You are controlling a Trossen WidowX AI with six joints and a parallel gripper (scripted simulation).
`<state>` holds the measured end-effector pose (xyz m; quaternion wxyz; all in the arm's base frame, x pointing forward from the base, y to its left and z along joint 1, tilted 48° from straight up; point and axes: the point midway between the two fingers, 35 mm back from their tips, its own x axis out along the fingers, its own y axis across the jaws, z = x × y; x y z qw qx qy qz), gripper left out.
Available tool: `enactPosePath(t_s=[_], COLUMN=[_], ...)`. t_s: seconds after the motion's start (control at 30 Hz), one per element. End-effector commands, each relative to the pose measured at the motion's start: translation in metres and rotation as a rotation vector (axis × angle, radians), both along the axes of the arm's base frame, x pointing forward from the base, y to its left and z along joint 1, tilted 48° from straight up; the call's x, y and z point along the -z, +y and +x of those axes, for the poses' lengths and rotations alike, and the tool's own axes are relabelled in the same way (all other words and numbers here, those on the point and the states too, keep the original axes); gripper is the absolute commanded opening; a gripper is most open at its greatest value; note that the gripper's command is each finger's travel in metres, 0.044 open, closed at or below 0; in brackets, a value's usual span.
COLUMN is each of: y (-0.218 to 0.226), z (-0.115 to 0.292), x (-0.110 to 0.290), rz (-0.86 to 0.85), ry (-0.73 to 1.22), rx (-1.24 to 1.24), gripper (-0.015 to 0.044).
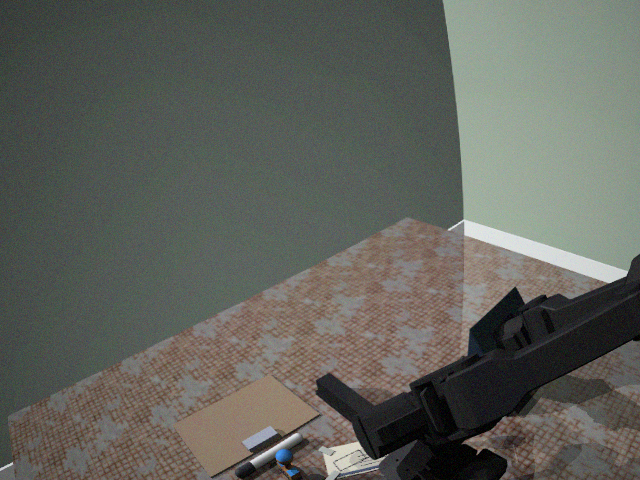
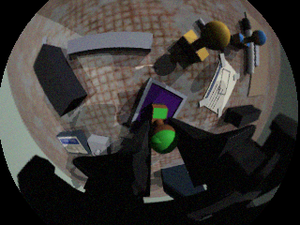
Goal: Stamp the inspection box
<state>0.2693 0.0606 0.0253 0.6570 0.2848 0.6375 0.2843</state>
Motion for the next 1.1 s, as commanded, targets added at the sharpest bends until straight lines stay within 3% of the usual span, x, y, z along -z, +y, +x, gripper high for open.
enactPosePath(t_s=[0.0,1.07], y=[-0.002,-0.031], z=[0.0,0.0], x=[-0.002,-0.026], rz=[0.001,-0.003], ry=[-0.004,-0.004], rx=[-0.003,-0.002], gripper=[0.0,0.0])
